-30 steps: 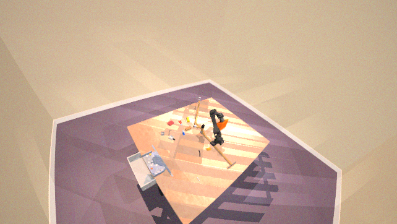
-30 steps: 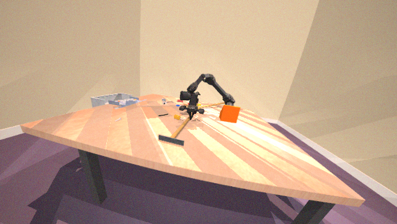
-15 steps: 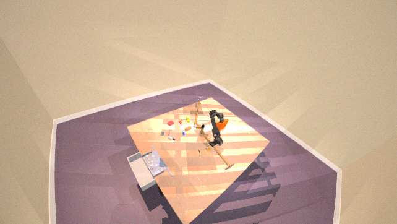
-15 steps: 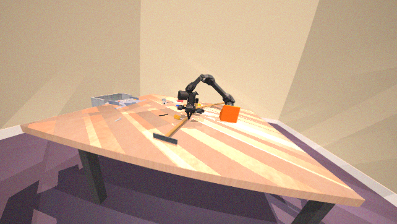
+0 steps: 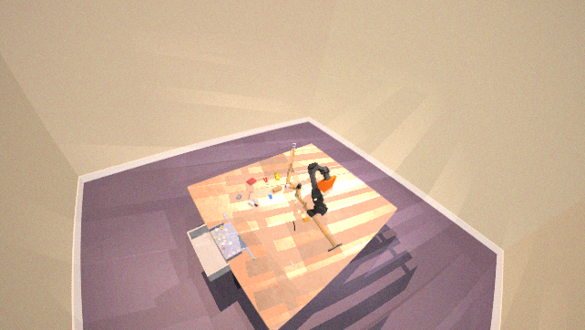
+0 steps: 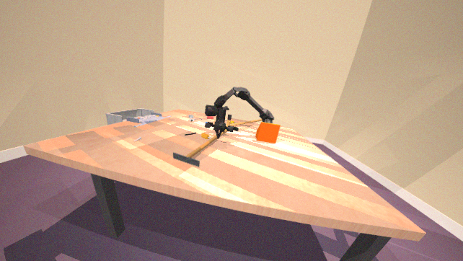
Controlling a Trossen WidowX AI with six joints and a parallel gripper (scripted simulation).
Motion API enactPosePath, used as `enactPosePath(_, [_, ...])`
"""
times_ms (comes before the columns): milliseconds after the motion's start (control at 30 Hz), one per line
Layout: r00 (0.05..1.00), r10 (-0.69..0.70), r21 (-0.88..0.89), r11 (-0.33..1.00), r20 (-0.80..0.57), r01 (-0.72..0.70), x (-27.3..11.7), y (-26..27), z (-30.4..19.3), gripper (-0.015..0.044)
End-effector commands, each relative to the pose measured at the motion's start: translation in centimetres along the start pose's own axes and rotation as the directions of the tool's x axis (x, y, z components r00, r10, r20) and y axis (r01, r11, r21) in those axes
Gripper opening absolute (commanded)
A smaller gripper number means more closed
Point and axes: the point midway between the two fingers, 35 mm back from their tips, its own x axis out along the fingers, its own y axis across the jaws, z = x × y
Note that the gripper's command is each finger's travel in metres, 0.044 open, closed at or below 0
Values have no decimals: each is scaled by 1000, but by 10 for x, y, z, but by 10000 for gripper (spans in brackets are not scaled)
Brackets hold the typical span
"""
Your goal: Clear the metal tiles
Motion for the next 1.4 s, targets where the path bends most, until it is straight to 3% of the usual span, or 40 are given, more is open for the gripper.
enactPosePath(0, [1000, 3, 4, 1000, -4, -3, 4, -6, -3, 0])
enactPosePath(600, [1000, 3, 5, 1000, -6, -3, 5, -23, -6, 0])
enactPosePath(1367, [1000, -2, 0, 1000, 4, 2, -83, -21, -1, 0])
